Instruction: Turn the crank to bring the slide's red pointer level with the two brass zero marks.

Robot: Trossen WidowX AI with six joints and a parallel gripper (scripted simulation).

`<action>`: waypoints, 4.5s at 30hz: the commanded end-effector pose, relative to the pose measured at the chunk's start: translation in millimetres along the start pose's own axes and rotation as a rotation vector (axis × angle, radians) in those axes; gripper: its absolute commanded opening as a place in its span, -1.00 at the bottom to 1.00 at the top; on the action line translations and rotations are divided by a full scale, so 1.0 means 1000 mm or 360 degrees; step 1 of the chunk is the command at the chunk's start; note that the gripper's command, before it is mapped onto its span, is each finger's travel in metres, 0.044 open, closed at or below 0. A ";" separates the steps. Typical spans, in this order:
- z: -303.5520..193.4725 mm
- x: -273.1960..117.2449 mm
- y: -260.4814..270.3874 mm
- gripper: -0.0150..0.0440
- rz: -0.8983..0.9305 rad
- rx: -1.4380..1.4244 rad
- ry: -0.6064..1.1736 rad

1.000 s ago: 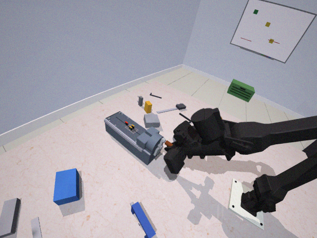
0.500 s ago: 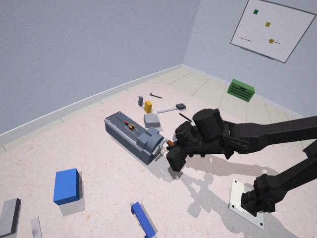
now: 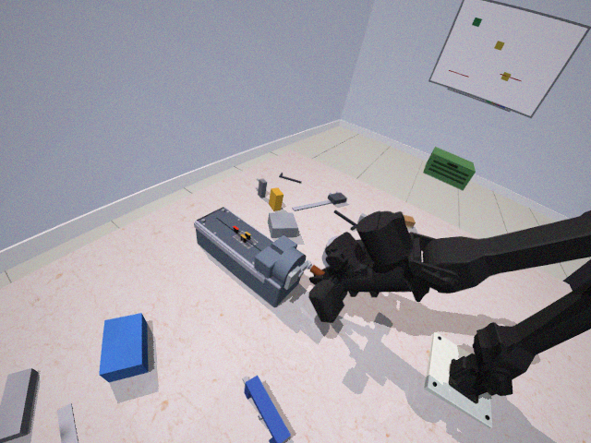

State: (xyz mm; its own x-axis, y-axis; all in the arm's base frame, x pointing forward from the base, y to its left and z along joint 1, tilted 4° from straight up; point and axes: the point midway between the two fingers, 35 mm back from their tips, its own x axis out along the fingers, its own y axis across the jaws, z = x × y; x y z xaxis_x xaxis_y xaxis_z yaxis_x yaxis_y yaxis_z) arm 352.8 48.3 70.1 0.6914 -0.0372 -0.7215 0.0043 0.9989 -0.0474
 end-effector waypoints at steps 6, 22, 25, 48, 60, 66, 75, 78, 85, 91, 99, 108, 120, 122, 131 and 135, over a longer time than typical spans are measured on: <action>-0.008 0.008 0.002 -0.49 0.0001 -0.0004 0.0002; -0.020 0.020 0.015 -0.49 0.0002 -0.0002 0.0003; -0.021 0.021 0.019 -0.49 0.0003 -0.0002 0.0003; -0.021 0.021 0.040 -0.49 0.0005 0.0000 0.0003; -0.020 0.020 0.044 -0.49 0.0005 0.0000 0.0003; -0.020 0.020 0.045 -0.49 0.0005 0.0000 0.0003; -0.019 0.019 0.046 -0.49 0.0006 0.0001 0.0003; -0.018 0.019 0.047 -0.49 0.0006 0.0001 0.0003; -0.018 0.018 0.048 -0.49 0.0006 0.0001 0.0003; -0.017 0.017 0.049 -0.49 0.0006 0.0001 0.0003; -0.016 0.016 0.050 -0.49 0.0006 0.0001 0.0003; -0.015 0.015 0.052 -0.49 0.0006 0.0001 0.0003; -0.013 0.013 0.055 -0.49 0.0007 0.0001 0.0003; -0.013 0.013 0.055 -0.49 0.0007 0.0001 0.0003; -0.010 0.010 0.057 -0.49 0.0007 0.0002 0.0003; -0.009 0.009 0.058 -0.49 0.0007 0.0002 0.0003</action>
State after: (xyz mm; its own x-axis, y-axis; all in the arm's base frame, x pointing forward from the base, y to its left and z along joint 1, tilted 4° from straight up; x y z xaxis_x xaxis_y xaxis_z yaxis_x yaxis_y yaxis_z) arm 352.6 99.1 48.6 0.6811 -0.0489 -0.7306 0.0146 0.9985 -0.0532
